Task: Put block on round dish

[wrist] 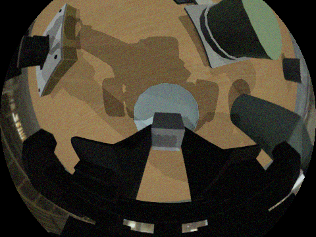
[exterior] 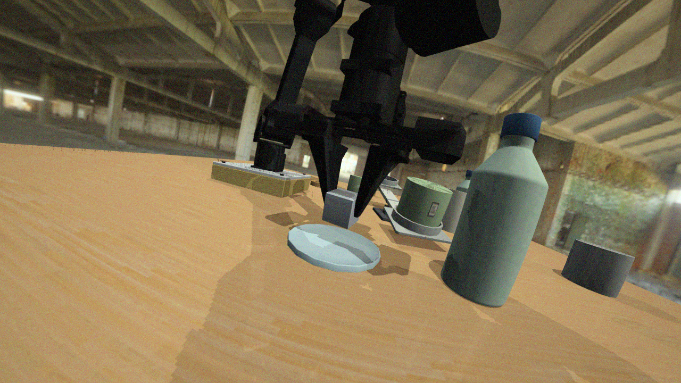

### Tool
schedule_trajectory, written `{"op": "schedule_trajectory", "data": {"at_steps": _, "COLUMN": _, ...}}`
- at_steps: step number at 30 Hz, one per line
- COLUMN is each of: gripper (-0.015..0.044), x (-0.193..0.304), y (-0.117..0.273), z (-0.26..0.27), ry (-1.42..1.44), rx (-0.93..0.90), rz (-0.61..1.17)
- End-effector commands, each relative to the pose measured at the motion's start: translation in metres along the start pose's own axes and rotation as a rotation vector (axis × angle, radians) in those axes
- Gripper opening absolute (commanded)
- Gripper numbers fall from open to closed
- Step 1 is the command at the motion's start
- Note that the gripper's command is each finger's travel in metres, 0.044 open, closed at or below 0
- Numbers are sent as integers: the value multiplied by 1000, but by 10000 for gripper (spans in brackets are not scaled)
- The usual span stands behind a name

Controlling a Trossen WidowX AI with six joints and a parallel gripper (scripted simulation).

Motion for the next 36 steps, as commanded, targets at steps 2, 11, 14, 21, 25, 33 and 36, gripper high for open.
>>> {"op": "schedule_trajectory", "data": {"at_steps": 2, "gripper": 0, "x": 0, "y": -8, "z": 0, "ry": 3, "rx": -2, "rz": 0}}
{"op": "schedule_trajectory", "data": {"at_steps": 11, "gripper": 0, "x": 0, "y": -19, "z": 0, "ry": 3, "rx": -2, "rz": 0}}
{"op": "schedule_trajectory", "data": {"at_steps": 14, "gripper": 0, "x": 0, "y": -24, "z": 0, "ry": 3, "rx": -2, "rz": 0}}
{"op": "schedule_trajectory", "data": {"at_steps": 21, "gripper": 79, "x": 0, "y": -23, "z": 0, "ry": 0, "rx": 2, "rz": 2}}
{"op": "schedule_trajectory", "data": {"at_steps": 25, "gripper": 184, "x": 0, "y": -23, "z": 0, "ry": 0, "rx": 2, "rz": 2}}
{"op": "schedule_trajectory", "data": {"at_steps": 33, "gripper": 394, "x": 0, "y": -23, "z": 0, "ry": 0, "rx": 2, "rz": 2}}
{"op": "schedule_trajectory", "data": {"at_steps": 36, "gripper": 440, "x": 1, "y": 5, "z": -1, "ry": 1, "rx": 0, "rz": 1}}
Point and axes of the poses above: the point midway between the two fingers, 35 mm back from their tips, its own y axis back along the fingers, its own z axis across the jaws, x = y × z, the point moved 7 cm from there along y, back along the fingers, and after that the axes turned 13 degrees about y, right-handed, at the moved point
